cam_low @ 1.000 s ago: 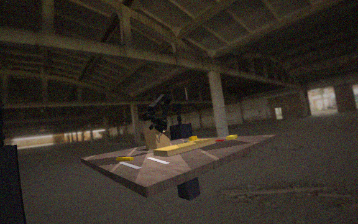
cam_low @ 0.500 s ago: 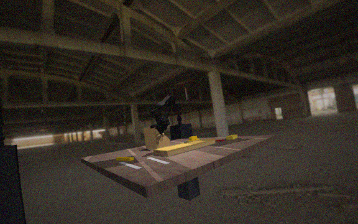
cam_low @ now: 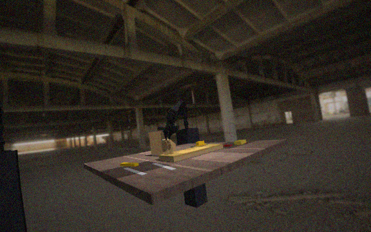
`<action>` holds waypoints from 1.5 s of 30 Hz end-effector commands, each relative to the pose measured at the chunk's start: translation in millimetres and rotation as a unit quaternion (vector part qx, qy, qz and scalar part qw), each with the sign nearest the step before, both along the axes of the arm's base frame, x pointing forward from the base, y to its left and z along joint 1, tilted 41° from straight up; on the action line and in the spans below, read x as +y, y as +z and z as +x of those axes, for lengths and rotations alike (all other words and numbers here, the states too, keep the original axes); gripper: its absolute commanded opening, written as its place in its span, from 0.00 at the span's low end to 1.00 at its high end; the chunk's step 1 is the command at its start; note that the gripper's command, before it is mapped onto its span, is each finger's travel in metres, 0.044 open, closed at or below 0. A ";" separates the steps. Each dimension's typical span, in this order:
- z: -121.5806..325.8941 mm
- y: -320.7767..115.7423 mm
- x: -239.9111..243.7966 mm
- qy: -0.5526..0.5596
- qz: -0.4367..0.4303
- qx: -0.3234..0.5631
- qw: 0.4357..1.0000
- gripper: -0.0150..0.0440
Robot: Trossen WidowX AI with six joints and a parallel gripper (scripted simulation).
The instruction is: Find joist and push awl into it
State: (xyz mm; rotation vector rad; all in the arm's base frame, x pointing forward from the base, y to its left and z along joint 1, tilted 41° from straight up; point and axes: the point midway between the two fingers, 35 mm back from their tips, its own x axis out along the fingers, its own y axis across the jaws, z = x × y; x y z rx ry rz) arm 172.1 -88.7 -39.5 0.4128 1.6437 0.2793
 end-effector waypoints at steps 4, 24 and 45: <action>20.2 4.4 -5.3 -0.018 -0.098 0.022 0.995 0.25; 84.4 36.0 4.4 -0.139 -0.312 -0.037 0.939 0.25; 157.5 108.9 57.3 -0.385 -0.355 -0.251 0.814 0.25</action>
